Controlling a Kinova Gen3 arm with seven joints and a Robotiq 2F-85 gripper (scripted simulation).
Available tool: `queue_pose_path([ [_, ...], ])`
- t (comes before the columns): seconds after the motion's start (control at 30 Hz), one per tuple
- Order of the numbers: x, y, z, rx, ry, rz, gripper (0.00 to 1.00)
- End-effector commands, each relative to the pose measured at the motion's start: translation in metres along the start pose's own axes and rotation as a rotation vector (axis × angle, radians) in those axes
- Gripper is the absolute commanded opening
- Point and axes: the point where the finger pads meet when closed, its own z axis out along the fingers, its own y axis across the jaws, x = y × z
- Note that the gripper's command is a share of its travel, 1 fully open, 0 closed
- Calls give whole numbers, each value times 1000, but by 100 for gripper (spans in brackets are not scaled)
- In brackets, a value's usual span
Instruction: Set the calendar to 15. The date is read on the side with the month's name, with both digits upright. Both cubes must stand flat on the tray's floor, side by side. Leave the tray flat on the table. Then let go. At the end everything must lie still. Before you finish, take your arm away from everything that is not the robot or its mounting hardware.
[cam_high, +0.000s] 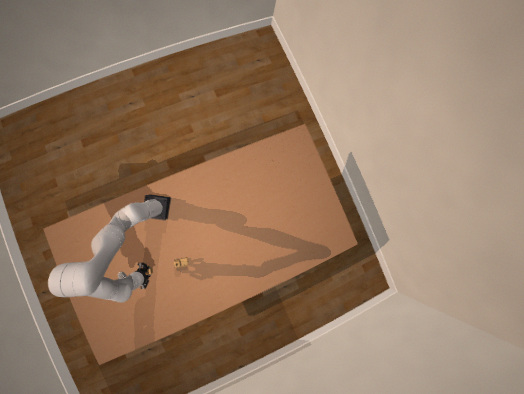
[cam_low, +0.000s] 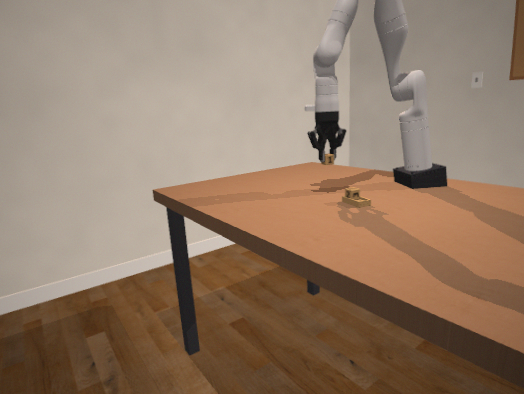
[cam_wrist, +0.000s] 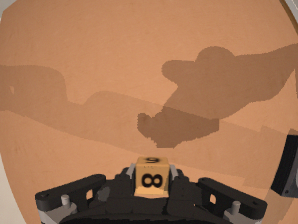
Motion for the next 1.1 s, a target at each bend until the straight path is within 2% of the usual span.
queue_pose_path([
  [0.0, -2, 0, 0, 1, -3, -61, 28],
  [0.07, -2, 0, 0, 1, -3, -61, 28],
  [0.17, -5, 0, 0, -2, -4, -176, 28],
  [0.57, -21, 0, 1, -5, -5, -764, 28],
  [0.63, -21, 0, 1, -5, -5, -764, 28],
  [1.07, -38, -2, -1, 2, -1, -1362, 28],
])
